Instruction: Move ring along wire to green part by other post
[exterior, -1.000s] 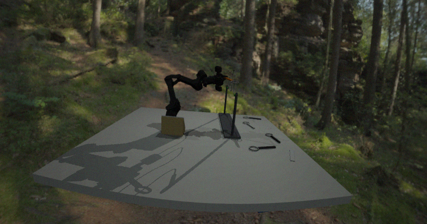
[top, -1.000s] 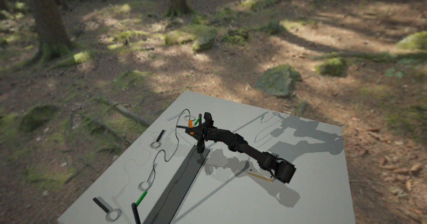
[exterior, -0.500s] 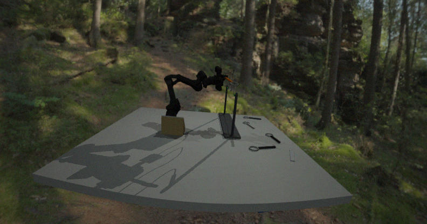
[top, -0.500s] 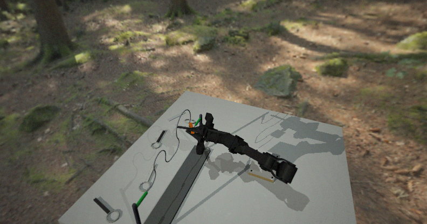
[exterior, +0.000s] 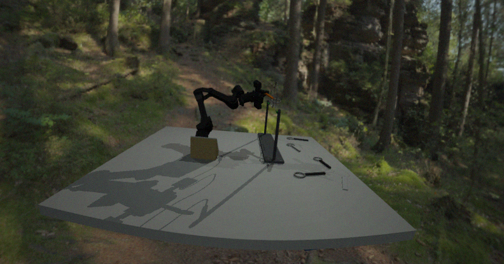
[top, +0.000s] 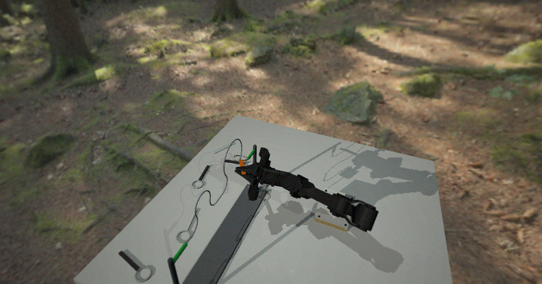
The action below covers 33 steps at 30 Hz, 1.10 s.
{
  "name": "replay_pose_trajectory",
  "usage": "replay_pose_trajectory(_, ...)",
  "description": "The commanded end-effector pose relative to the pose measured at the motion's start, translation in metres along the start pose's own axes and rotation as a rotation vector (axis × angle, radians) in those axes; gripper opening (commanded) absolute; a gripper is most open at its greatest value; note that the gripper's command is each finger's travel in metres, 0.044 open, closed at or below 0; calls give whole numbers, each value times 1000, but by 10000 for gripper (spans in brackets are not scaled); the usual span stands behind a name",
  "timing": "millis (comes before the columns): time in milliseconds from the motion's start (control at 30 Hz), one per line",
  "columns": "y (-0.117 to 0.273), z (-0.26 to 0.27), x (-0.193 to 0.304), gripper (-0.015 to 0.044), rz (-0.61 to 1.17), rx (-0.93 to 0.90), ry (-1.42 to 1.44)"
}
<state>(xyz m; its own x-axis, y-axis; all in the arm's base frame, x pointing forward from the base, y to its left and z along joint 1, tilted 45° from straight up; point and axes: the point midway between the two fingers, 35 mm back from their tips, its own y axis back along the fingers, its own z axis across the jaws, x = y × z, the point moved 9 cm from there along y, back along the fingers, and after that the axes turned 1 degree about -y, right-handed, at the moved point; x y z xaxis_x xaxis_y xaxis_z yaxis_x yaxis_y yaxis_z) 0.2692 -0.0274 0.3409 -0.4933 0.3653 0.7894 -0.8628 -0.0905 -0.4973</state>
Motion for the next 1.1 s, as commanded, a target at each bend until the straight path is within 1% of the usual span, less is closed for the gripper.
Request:
replay_pose_trajectory(0, 2, -7, 0, -150, 6, 17, 44)
replay_pose_trajectory(267, 5, -23, -3, -150, 21, 80, 160)
replay_pose_trajectory(867, 20, -60, -23, -150, 66, 280, 523)
replay_pose_trajectory(1067, 20, -72, -27, -150, 29, 310, 629)
